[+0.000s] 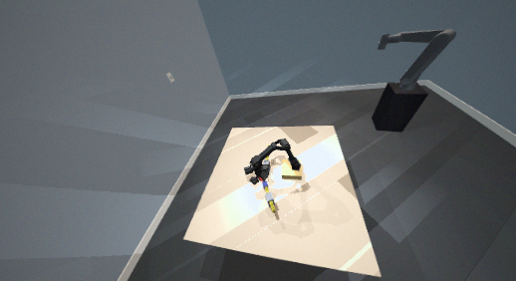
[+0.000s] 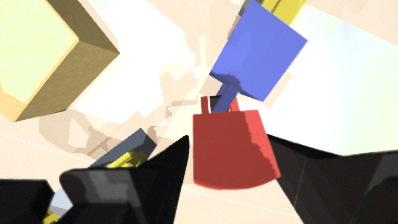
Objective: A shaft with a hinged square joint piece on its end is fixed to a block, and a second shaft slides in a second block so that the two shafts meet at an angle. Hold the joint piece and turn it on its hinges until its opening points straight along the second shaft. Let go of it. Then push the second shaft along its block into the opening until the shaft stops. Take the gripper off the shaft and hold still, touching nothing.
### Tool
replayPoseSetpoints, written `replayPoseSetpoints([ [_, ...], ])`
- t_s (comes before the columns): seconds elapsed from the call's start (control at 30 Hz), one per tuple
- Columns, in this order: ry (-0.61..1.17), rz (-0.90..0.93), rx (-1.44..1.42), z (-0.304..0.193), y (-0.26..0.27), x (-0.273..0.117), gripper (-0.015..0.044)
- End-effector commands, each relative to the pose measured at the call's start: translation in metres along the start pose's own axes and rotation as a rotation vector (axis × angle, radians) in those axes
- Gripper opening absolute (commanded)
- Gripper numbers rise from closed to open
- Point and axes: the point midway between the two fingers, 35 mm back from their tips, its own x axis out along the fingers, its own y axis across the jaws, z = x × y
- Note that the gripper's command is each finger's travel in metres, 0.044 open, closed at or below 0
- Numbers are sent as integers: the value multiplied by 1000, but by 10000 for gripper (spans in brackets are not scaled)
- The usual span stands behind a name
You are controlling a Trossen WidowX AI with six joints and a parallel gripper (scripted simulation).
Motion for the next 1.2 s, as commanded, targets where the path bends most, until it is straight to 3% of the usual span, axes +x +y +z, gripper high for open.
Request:
replayPoseSetpoints([
  [0.0,2,5,5,0,1,2,204],
  [0.03,2,5,5,0,1,2,182],
  [1.17,2,5,5,0,1,2,182],
])
